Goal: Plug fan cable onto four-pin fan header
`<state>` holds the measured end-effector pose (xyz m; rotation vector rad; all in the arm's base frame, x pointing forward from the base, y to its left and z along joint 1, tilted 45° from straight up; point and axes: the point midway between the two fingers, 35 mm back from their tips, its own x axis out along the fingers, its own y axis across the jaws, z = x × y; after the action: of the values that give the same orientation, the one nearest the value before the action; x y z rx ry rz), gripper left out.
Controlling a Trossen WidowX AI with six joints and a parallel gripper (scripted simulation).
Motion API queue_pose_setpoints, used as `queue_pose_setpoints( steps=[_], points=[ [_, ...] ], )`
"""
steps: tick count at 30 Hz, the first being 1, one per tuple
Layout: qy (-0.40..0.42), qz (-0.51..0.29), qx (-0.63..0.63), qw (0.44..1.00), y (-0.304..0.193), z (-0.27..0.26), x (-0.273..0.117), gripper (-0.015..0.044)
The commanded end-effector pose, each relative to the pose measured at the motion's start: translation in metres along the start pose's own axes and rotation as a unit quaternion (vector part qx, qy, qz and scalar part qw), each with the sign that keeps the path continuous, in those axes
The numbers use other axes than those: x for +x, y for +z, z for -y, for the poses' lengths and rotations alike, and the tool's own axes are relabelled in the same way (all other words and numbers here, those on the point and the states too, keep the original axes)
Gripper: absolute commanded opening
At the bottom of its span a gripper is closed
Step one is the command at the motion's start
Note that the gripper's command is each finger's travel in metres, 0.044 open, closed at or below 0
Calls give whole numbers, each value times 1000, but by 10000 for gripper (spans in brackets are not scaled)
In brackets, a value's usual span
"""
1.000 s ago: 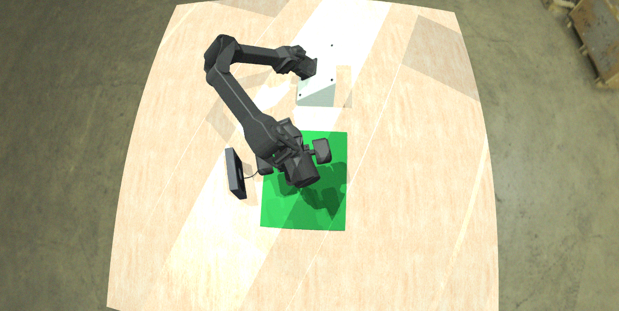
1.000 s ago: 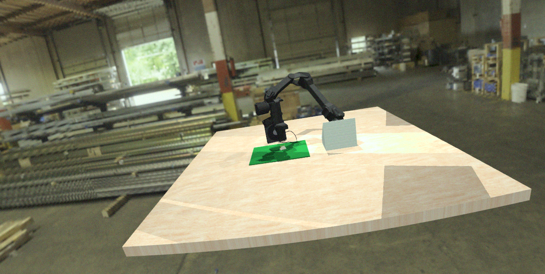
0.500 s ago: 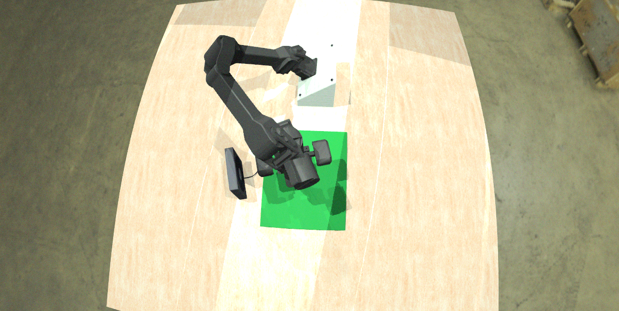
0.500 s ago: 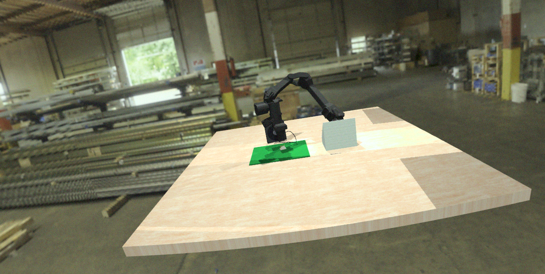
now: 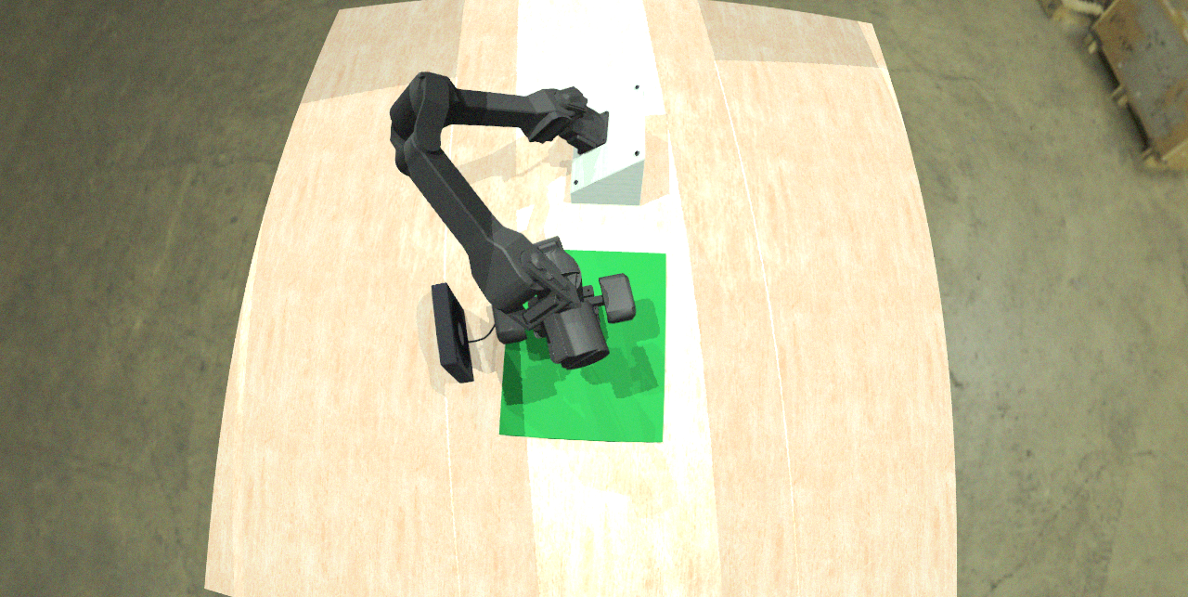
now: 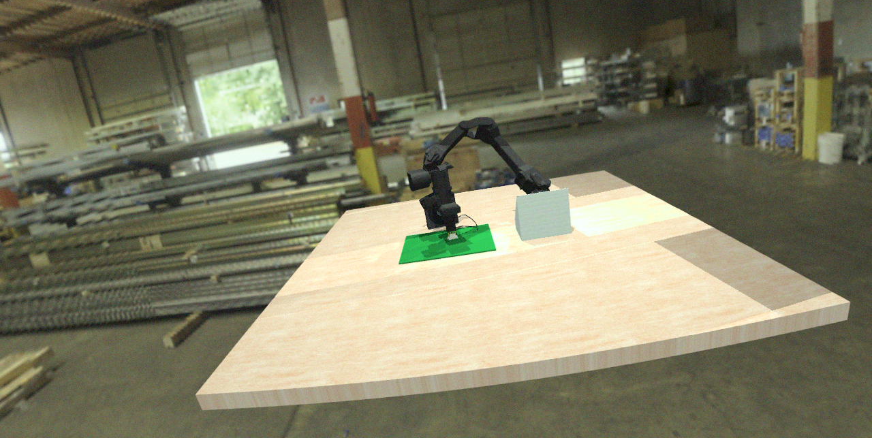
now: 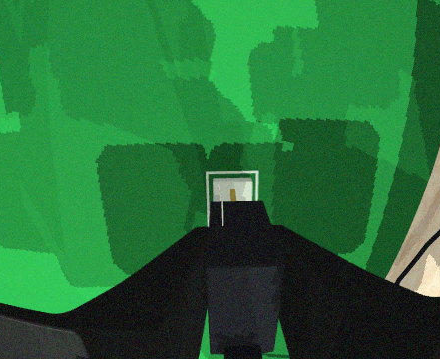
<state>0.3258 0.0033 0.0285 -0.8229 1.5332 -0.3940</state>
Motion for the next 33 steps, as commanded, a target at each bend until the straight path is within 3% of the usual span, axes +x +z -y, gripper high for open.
queue_pose_setpoints(
  steps=[1,33],
  points=[
    [-2,2,-3,1000,0,0,0,0],
    [-2,2,-4,1000,0,0,5,0]
  ],
)
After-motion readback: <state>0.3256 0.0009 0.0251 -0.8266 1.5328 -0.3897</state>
